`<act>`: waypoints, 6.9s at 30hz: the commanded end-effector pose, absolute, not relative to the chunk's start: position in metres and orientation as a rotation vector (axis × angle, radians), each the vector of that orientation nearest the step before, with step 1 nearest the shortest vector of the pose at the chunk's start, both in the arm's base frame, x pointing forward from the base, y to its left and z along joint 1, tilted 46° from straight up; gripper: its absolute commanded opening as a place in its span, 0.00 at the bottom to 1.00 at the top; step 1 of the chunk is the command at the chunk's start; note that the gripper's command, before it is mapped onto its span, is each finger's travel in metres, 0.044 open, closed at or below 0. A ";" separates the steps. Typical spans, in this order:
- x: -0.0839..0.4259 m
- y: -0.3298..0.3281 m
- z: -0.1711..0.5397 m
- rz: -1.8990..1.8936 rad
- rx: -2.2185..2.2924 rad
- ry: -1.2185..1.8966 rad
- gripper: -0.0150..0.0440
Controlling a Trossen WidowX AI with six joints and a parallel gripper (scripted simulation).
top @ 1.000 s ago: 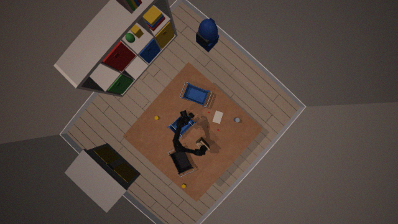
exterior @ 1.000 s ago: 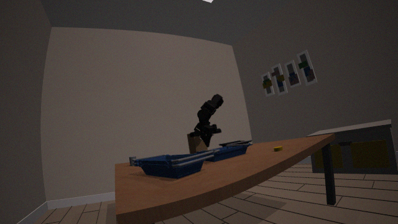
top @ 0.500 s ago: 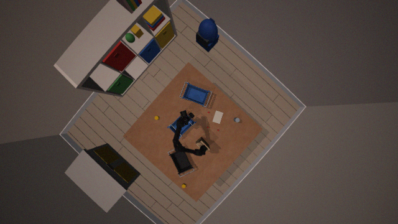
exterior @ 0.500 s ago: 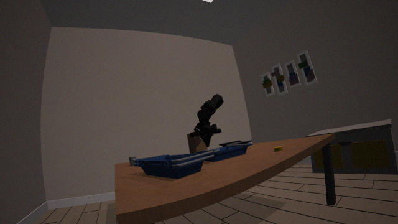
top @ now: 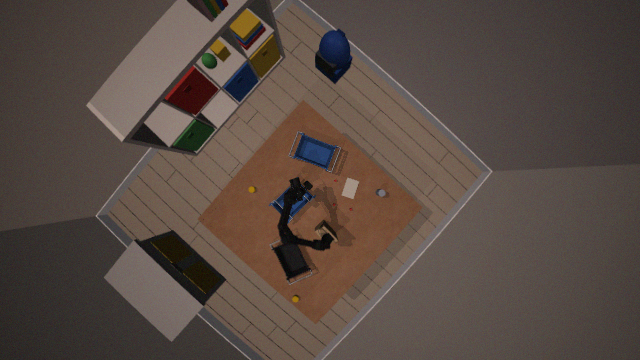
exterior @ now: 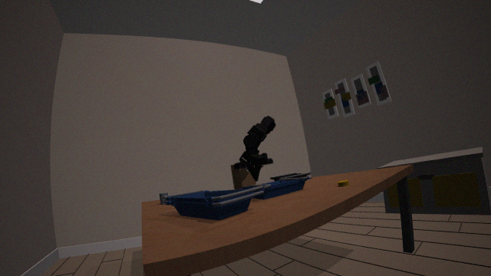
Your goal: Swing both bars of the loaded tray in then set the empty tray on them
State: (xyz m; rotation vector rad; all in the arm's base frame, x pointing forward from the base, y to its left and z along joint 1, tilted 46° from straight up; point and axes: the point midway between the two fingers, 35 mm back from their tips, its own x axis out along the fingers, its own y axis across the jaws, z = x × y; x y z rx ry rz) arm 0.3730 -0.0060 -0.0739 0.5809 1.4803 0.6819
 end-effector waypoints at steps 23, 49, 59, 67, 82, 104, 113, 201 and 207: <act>0.375 -0.114 0.030 0.660 0.605 1.490 1.00; 0.224 0.192 0.155 0.288 0.347 1.539 1.00; 0.094 0.221 0.179 0.349 0.573 1.484 1.00; 0.013 0.206 0.178 0.444 0.833 1.595 1.00; 0.008 0.222 0.165 0.450 0.855 1.613 1.00; 0.005 0.266 0.119 0.447 0.854 1.617 1.00; 0.005 0.266 0.119 0.447 0.854 1.617 0.85; 0.010 0.204 0.203 0.449 0.854 1.615 0.25; 0.012 0.198 0.230 0.450 0.854 1.614 0.25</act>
